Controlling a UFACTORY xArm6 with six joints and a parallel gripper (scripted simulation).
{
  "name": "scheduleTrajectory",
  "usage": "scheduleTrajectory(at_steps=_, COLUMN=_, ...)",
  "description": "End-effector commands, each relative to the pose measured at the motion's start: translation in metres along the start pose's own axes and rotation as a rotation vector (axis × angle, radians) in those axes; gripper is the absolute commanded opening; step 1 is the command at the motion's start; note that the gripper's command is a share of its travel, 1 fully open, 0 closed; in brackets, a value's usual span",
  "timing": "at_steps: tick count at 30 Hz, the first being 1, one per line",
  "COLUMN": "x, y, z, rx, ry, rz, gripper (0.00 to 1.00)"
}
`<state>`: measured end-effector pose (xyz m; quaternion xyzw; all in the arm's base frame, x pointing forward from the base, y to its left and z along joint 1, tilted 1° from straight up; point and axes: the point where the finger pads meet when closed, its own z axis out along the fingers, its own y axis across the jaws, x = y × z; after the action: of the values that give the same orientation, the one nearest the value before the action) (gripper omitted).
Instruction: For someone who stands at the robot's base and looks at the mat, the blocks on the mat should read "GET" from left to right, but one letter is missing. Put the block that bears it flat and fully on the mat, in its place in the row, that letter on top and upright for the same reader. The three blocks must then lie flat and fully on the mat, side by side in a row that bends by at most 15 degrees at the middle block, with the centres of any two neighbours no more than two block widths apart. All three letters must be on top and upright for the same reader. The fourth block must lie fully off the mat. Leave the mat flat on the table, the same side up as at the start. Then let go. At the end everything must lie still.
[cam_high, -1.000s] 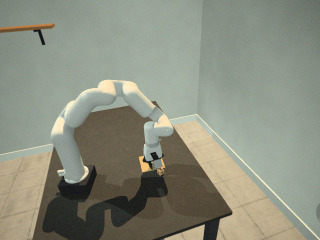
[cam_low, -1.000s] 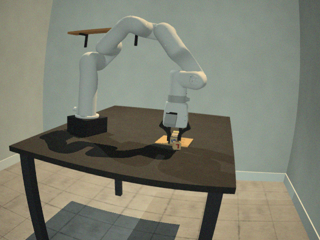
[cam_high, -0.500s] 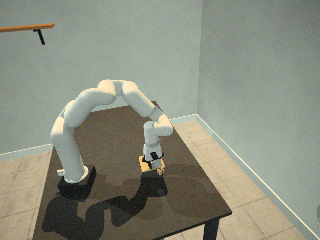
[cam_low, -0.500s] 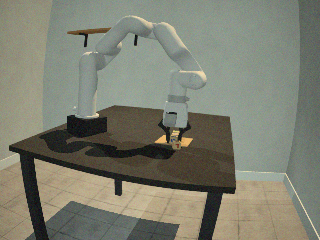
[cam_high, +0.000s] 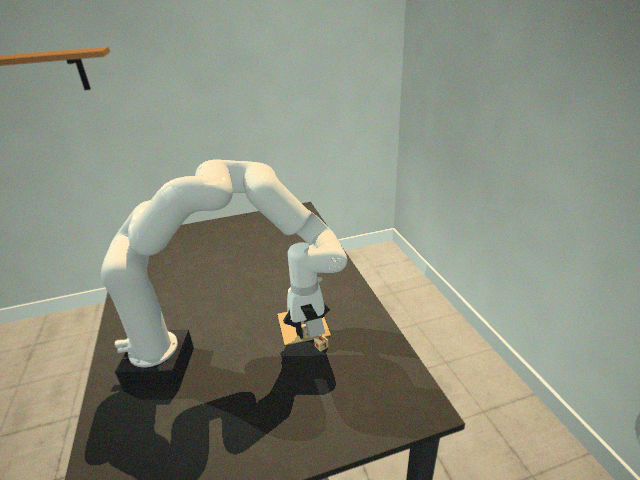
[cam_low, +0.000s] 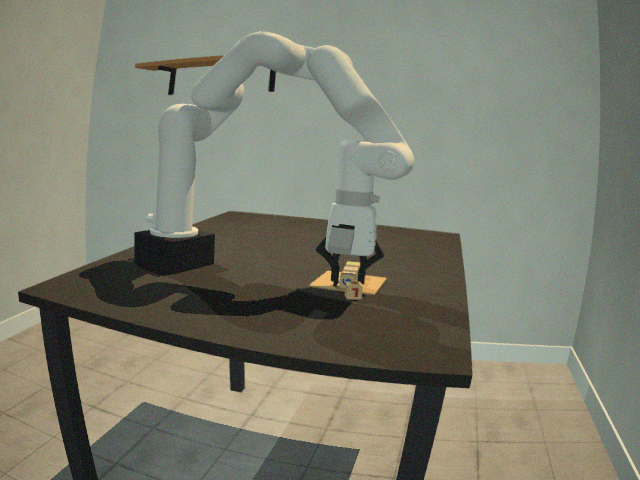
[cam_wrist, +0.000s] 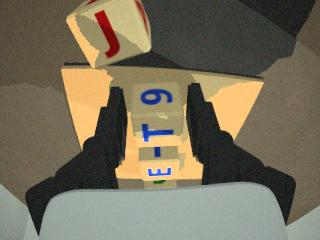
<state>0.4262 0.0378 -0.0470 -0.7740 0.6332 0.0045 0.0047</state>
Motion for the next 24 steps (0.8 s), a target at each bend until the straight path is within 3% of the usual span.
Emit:
scheduleTrajectory(at_steps=1, x=0.0, y=-0.001, z=-0.002, rx=0.003, ry=0.0, rz=0.0, gripper=0.47)
scheduleTrajectory(at_steps=11, x=0.0, y=-0.001, z=-0.023, rx=0.003, ry=0.0, rz=0.0, gripper=0.47)
scheduleTrajectory(at_steps=24, x=0.0, y=-0.001, z=-0.086, rx=0.003, ry=0.0, rz=0.0, gripper=0.47)
